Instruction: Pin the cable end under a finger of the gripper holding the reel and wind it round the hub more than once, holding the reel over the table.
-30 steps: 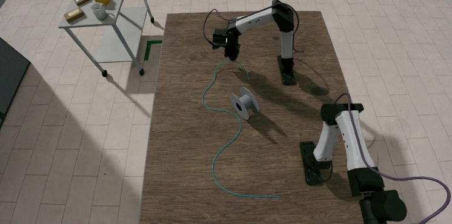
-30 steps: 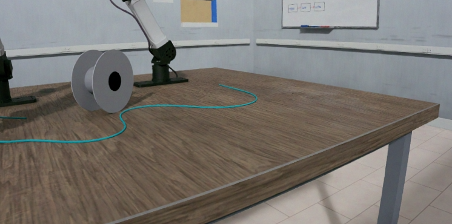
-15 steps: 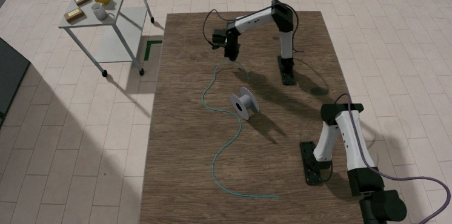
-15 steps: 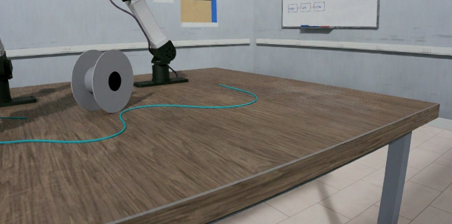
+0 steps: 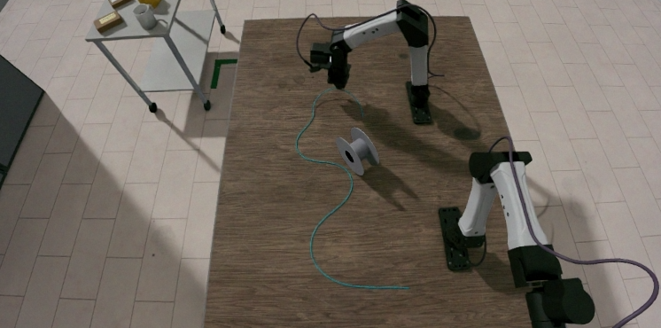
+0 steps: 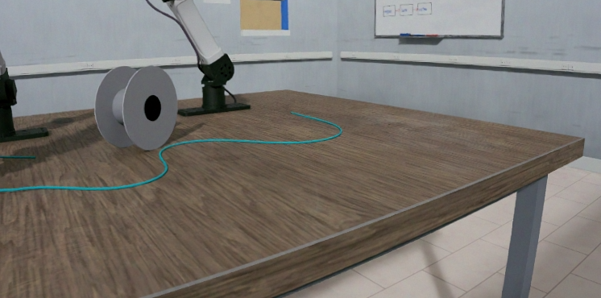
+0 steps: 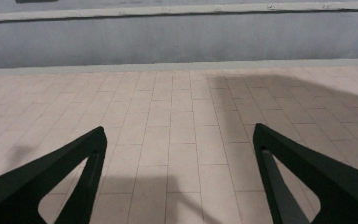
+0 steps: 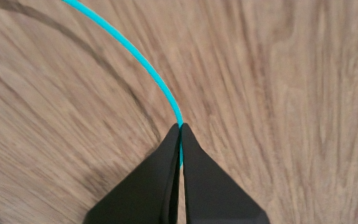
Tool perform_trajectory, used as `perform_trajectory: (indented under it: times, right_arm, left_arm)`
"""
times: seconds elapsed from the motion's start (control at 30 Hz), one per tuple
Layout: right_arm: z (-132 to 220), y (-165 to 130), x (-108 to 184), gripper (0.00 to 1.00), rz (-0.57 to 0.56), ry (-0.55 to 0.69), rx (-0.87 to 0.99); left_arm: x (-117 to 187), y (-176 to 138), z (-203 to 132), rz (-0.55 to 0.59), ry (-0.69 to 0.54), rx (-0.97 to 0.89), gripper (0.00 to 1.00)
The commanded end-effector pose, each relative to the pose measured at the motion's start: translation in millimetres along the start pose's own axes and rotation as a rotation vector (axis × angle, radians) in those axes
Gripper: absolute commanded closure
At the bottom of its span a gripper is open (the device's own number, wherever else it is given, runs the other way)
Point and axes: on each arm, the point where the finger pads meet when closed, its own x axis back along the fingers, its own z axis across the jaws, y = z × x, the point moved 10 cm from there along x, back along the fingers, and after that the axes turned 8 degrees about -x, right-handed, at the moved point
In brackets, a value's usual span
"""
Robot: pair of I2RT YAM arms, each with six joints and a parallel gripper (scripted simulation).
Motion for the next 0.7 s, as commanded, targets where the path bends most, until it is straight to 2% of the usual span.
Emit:
perform_trajectory:
  times: [0.0,0.5,0.67]
  right_arm:
    - [4.8,2.9,2.5,1.00,-0.019,0.005,0.004]
    - [3.4,1.1,7.3,1.00,-0.022,0.014,-0.005]
    - [-1.2,2.8,21.1,1.00,-0.045,0.031,-0.031]
  left_arm:
    - [0.4,-1.6,1.0,-0.003,0.013,0.006,0.00]
    - [0.4,-1.6,1.0,-0.003,0.013,0.006,0.00]
    - [0.4,-1.6,1.0,-0.003,0.013,0.006,0.00]
